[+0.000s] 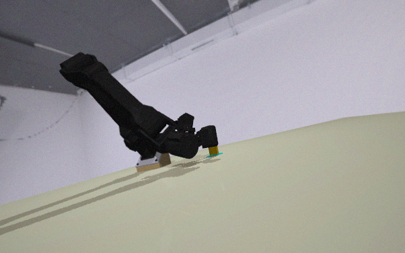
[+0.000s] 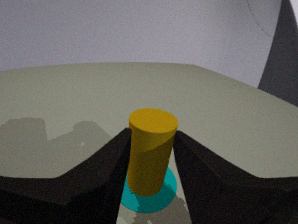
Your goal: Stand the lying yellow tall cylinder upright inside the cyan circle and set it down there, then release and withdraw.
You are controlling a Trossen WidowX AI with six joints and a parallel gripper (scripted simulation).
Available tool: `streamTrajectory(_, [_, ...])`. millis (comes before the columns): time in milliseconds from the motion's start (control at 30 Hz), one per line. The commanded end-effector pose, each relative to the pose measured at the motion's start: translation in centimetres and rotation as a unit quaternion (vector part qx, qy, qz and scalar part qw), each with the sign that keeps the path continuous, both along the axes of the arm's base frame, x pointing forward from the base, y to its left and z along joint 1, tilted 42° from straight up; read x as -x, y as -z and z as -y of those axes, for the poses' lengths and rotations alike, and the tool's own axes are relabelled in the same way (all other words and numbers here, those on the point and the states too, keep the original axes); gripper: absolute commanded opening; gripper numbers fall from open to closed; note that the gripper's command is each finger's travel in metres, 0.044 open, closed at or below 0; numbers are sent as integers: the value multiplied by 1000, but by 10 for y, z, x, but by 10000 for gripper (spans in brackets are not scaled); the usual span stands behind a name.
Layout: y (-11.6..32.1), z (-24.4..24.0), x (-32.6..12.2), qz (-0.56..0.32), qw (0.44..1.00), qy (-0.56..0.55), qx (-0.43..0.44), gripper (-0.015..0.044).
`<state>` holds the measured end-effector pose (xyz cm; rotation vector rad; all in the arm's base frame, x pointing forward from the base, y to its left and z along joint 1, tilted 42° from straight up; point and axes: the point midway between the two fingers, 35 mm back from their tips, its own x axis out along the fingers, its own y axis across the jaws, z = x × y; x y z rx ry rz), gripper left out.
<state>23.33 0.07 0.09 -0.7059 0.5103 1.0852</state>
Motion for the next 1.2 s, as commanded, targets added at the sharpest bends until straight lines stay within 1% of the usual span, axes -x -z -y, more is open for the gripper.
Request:
streamTrajectory(0, [1,0,0,1,1000,-1,0,131])
streamTrajectory(333, [1,0,0,1,1000,-1,0,394])
streamTrajectory(533, [-2,-2,-1,1,1000,-1,0,400])
streamTrajectory(1033, [-63,-57,-1,3,1000,-4,-5,400])
streamTrajectory(1167, [-65,-60,0,4,1000,-4,-6,400])
